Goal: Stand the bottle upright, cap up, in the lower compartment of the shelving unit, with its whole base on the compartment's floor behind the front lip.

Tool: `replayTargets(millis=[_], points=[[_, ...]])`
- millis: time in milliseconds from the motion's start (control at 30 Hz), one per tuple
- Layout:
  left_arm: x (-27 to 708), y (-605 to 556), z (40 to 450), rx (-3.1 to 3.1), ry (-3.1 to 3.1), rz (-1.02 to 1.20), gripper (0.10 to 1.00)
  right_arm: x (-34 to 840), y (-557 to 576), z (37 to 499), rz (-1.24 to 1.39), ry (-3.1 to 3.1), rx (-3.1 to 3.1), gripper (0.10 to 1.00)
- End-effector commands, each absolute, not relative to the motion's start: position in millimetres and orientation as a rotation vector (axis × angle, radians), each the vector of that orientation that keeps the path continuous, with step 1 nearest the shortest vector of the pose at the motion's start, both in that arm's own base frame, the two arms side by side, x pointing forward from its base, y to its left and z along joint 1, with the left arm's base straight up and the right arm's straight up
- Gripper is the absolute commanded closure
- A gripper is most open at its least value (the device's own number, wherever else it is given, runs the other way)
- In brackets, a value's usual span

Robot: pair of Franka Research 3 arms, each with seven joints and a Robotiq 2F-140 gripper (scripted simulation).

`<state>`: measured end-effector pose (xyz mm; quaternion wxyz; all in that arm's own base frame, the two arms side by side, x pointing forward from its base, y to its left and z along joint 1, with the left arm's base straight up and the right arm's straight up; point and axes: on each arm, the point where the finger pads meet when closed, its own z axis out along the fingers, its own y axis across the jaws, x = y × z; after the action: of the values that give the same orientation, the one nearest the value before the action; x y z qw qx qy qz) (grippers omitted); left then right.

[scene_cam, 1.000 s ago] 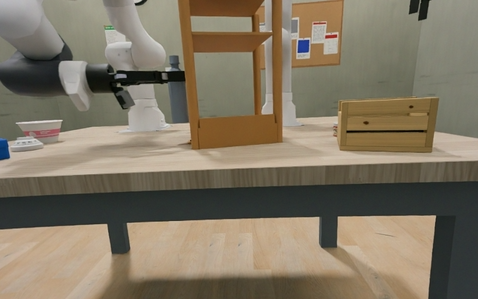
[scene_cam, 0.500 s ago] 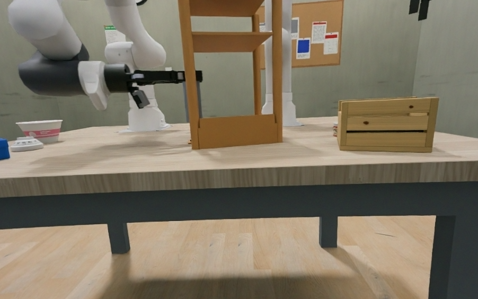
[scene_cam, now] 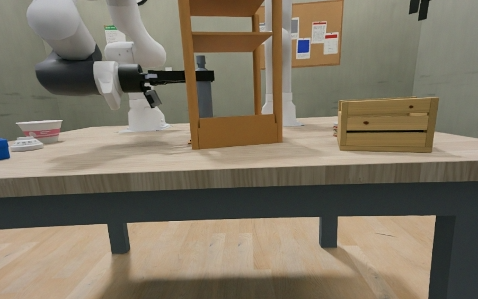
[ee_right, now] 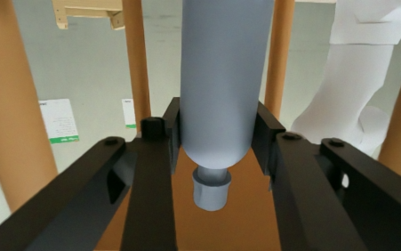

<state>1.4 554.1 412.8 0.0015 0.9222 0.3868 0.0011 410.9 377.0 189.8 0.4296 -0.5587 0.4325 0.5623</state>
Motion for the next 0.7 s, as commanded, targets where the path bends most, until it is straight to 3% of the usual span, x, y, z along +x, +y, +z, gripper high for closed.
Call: replayTargets(millis=[0, 667], points=[[1, 554, 413, 2.894, 1.214, 0.003, 0.098, 411, 384, 191, 1.394, 1.078, -1.394, 0.999], [1, 554, 413, 2.894, 1.214, 0.003, 0.098, 409, 395, 191, 1.394, 1.078, -1.394, 0.999]])
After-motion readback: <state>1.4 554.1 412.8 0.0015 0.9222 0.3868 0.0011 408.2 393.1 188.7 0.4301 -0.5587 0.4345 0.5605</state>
